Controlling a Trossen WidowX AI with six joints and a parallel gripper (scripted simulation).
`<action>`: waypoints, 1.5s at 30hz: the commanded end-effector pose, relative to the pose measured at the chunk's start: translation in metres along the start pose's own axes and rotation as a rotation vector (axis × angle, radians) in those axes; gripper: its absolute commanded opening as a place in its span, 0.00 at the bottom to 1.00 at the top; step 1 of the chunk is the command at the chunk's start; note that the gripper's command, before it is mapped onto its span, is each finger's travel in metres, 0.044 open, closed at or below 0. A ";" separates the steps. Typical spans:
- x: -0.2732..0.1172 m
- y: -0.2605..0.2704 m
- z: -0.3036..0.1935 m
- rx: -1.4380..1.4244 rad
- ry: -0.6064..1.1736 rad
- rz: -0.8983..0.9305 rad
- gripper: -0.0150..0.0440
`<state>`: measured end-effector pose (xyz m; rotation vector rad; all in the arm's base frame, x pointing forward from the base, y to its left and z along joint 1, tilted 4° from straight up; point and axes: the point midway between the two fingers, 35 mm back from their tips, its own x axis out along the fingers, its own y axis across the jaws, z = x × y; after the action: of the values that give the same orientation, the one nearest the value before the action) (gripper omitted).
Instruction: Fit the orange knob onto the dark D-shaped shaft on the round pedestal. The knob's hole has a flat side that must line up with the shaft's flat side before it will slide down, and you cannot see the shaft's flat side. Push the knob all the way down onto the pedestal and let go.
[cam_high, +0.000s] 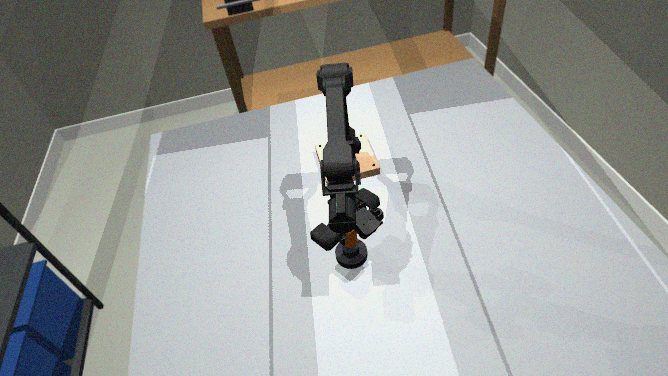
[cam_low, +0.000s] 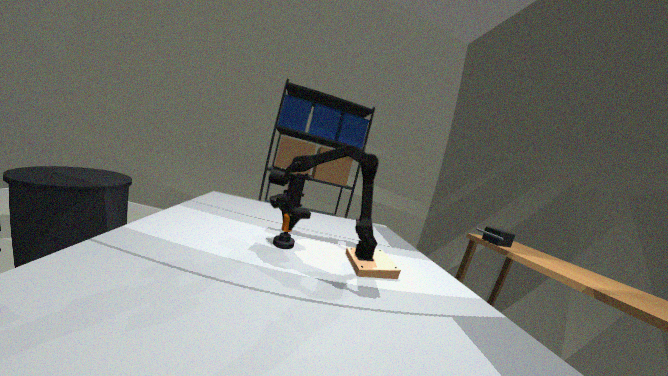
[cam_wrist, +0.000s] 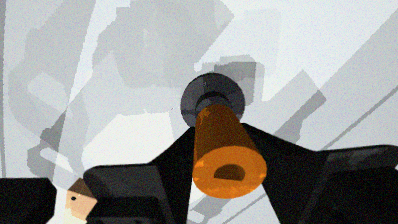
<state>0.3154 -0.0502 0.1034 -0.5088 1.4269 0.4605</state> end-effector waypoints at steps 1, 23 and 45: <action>-0.002 -0.001 0.001 -0.077 -0.003 -0.001 0.25; 0.002 -0.001 0.001 -0.200 -0.002 -0.002 0.25; -0.002 -0.001 0.001 -0.226 -0.002 -0.002 0.25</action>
<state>0.3155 -0.0507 0.1028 -0.6693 1.3892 0.6080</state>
